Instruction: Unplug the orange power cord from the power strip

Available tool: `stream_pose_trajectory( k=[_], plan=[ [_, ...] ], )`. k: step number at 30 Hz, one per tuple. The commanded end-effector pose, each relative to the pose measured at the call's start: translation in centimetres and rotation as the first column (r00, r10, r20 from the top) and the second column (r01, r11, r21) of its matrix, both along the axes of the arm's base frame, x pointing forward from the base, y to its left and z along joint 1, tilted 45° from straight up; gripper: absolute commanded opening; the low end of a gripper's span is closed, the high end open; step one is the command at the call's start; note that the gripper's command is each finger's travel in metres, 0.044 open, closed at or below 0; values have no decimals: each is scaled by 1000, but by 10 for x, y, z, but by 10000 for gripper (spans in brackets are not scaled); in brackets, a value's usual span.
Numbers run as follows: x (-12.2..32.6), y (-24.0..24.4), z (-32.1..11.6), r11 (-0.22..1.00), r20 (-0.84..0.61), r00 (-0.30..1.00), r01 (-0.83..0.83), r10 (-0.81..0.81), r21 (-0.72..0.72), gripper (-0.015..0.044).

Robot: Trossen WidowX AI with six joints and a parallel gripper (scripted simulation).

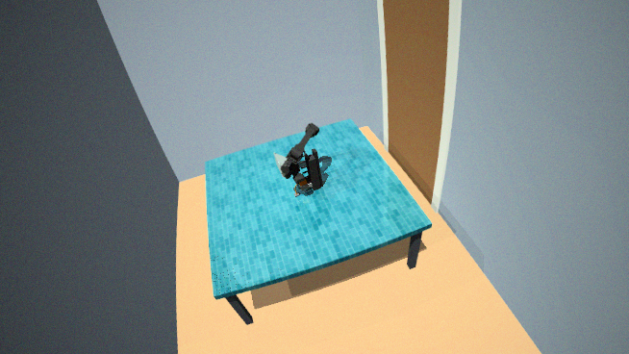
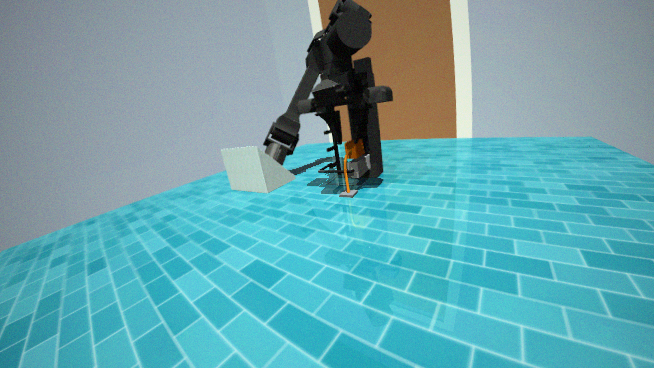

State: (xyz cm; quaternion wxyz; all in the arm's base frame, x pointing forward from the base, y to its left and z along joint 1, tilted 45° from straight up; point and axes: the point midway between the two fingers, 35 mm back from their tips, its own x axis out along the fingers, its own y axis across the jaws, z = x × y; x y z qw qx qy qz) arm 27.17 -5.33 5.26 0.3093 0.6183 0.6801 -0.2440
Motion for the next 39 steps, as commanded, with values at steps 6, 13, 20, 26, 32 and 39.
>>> stream_pose_trajectory(
  k=[6,13,20,26,32,39],
  plan=[
    [-3,10,10,1000,-2,1000,6,-6,5,160],
    [-5,17,16,1000,-3,1000,6,-6,6,160],
    [-5,21,12,1000,-2,1000,6,-6,6,160],
    [-4,24,9,1000,0,1000,-1,1,2,134],
    [-4,24,9,1000,0,1000,-1,1,2,35],
    [-4,23,9,1000,0,1000,-1,1,2,0]
  ],
)
